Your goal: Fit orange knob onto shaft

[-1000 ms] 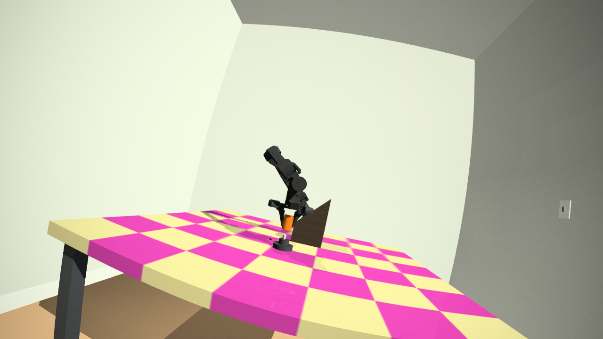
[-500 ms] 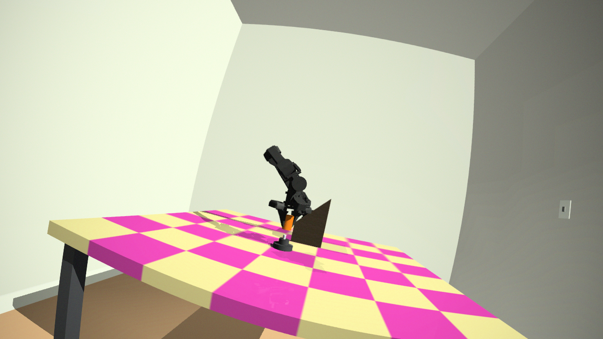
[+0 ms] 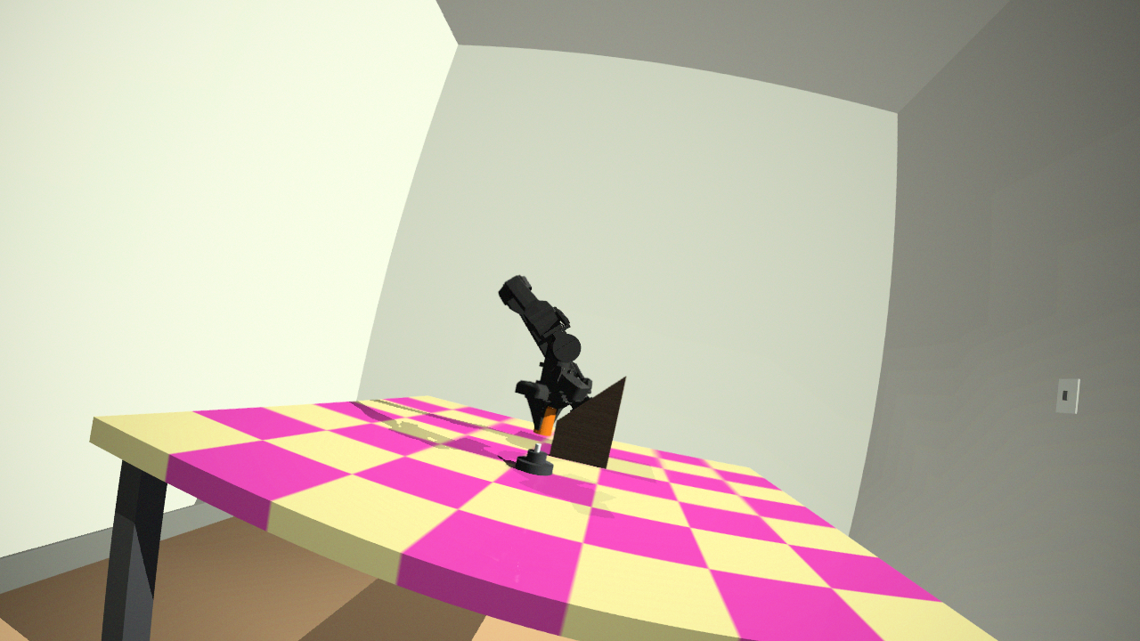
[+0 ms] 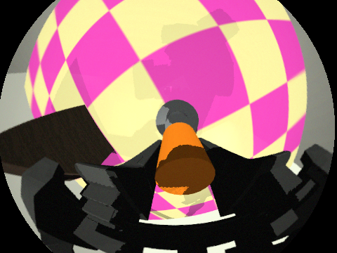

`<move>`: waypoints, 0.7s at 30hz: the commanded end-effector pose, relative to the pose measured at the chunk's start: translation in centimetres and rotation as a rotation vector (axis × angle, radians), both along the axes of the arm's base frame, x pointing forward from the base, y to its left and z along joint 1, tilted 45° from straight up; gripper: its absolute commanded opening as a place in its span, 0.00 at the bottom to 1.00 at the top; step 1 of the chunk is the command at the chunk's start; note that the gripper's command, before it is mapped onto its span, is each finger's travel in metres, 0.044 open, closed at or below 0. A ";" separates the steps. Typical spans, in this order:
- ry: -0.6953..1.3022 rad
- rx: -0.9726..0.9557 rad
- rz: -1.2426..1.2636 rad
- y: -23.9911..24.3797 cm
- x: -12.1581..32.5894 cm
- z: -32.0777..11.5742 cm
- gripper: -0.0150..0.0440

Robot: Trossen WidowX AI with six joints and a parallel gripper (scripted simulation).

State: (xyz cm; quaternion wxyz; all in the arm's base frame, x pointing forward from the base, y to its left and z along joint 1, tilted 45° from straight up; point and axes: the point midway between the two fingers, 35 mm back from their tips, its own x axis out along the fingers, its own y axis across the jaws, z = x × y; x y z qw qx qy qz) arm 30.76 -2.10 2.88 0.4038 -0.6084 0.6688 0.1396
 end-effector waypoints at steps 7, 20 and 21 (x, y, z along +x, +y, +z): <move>0.037 -0.005 0.044 -0.6 0.2 -0.4 0.25; 0.031 -0.005 0.039 -1.5 0.3 -1.4 0.25; 0.031 -0.005 0.039 -1.5 0.3 -1.4 0.25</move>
